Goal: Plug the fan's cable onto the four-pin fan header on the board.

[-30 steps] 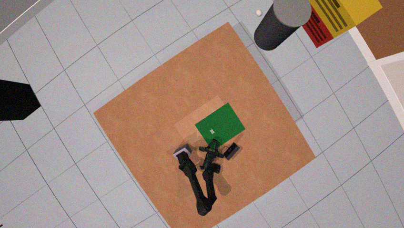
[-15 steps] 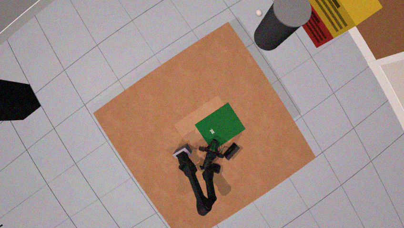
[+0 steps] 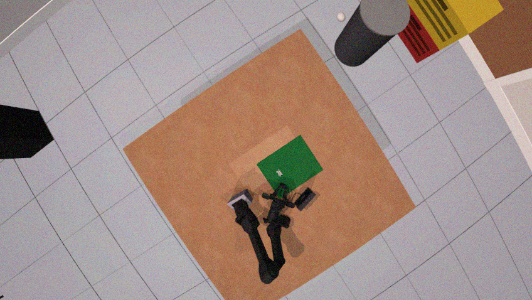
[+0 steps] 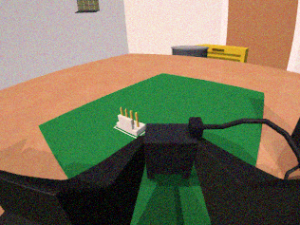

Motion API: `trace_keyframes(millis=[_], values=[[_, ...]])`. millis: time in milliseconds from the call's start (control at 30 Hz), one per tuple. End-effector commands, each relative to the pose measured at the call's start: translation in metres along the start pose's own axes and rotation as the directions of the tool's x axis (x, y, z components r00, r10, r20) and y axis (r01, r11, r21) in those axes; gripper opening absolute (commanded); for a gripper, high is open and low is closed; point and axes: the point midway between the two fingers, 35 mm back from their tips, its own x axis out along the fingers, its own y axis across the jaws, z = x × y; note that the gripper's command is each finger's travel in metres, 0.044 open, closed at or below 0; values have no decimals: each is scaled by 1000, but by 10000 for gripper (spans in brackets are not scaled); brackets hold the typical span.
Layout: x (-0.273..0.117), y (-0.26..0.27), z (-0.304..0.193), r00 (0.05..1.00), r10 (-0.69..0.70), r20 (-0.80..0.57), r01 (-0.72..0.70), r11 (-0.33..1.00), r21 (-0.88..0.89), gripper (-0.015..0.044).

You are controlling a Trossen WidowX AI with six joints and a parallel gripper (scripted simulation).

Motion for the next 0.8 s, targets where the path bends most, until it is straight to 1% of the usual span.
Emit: trace_keyframes(millis=[0, 233, 500, 767], values=[[0, 0, 0, 1000, 1, 0, -1, 1000, 2, 0], [0, 0, 0, 1000, 1, 0, -1, 1000, 2, 0], [0, 0, 0, 1000, 0, 0, 0, 1000, 0, 205], [0, 0, 0, 1000, 0, 0, 0, 1000, 0, 205]])
